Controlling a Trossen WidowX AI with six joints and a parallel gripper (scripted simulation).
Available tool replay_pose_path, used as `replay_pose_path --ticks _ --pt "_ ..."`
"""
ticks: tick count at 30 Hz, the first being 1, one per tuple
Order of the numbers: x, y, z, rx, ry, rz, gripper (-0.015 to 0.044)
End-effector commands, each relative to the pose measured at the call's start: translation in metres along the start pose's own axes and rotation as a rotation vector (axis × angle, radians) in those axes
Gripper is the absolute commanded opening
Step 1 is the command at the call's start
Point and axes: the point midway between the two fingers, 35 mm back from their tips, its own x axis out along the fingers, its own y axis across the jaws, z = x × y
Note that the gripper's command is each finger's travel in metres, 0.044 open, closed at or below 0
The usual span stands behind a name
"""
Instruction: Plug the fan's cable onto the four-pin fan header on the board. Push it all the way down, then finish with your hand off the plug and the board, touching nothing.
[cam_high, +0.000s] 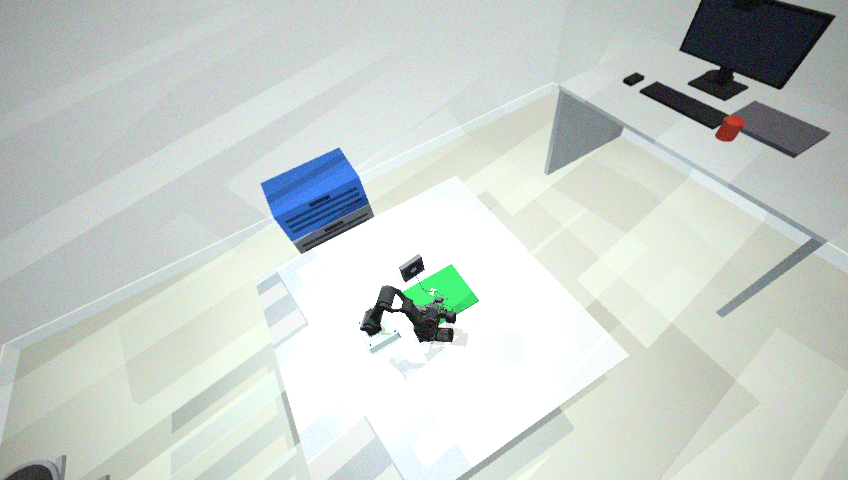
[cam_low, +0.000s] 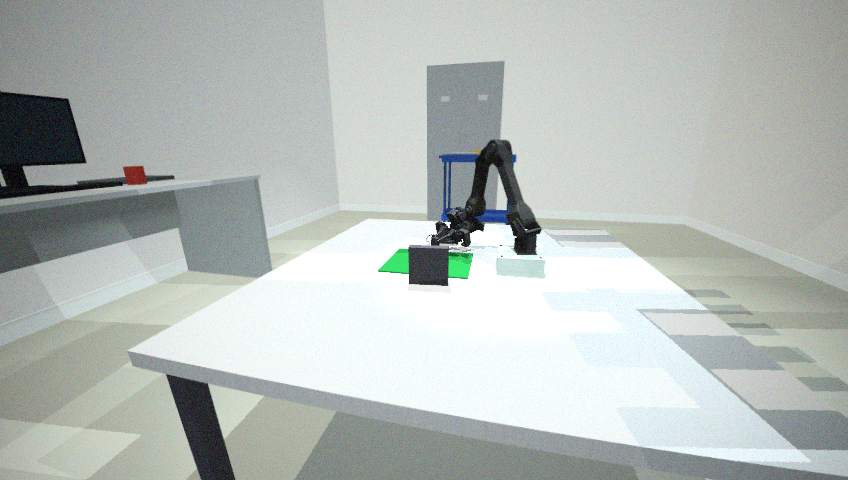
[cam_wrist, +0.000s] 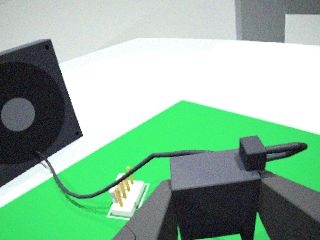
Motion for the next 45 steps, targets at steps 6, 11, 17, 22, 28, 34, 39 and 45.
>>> replay_pose_path --ticks 6,11,17,22,28,34,39,45 --pt "0.002 0.000 -0.008 0.005 0.001 0.001 0.0000" --pt "0.003 0.001 -0.012 0.005 0.001 0.001 0.0000" --pt "0.004 0.001 -0.017 0.005 0.001 0.001 0.0000" --pt "0.004 0.001 -0.021 0.005 0.001 0.001 0.0000" --pt "0.005 0.001 -0.026 0.005 0.001 0.001 0.0000" --pt "0.006 0.001 -0.032 0.005 0.001 0.001 0.0000" --pt "0.007 0.001 -0.036 0.006 0.001 0.001 0.0000" --pt "0.007 0.001 -0.036 0.002 0.000 0.000 0.0000"
